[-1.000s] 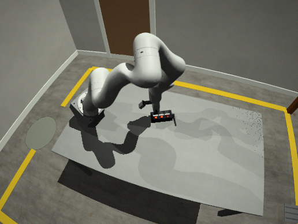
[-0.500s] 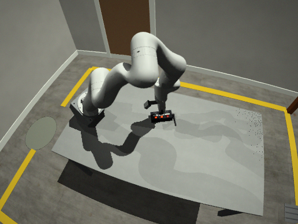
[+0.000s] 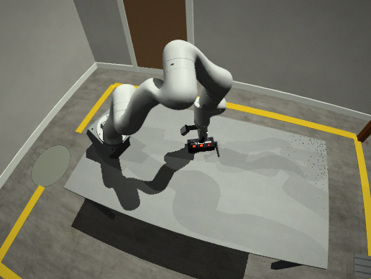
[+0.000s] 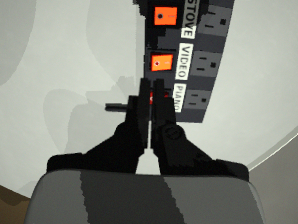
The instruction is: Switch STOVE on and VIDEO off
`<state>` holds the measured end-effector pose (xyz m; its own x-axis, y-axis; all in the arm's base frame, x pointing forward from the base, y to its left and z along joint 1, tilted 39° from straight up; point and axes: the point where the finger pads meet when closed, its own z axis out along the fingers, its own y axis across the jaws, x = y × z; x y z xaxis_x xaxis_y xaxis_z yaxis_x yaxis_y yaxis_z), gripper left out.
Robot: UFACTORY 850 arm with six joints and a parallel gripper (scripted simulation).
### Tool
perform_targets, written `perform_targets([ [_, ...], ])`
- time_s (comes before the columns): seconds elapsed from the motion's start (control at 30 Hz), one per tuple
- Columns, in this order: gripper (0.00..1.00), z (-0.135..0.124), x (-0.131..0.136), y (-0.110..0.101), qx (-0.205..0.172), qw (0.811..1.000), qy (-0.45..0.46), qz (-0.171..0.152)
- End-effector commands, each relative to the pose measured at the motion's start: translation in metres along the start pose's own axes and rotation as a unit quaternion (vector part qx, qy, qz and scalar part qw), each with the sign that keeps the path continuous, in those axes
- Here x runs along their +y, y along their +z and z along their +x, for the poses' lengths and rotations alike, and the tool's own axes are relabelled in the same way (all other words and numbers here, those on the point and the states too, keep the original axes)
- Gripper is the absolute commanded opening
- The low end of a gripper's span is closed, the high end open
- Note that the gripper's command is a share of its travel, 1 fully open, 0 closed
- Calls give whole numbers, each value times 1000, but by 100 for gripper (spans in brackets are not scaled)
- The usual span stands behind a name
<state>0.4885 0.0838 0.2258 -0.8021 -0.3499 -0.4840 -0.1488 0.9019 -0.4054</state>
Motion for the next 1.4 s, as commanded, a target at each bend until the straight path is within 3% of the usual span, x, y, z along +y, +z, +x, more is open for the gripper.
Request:
perform_targets([
  [0.0,0,-1,0,0,-1,1000,0,0],
  [1.37,0,-1,0,11,0,1000,0,0],
])
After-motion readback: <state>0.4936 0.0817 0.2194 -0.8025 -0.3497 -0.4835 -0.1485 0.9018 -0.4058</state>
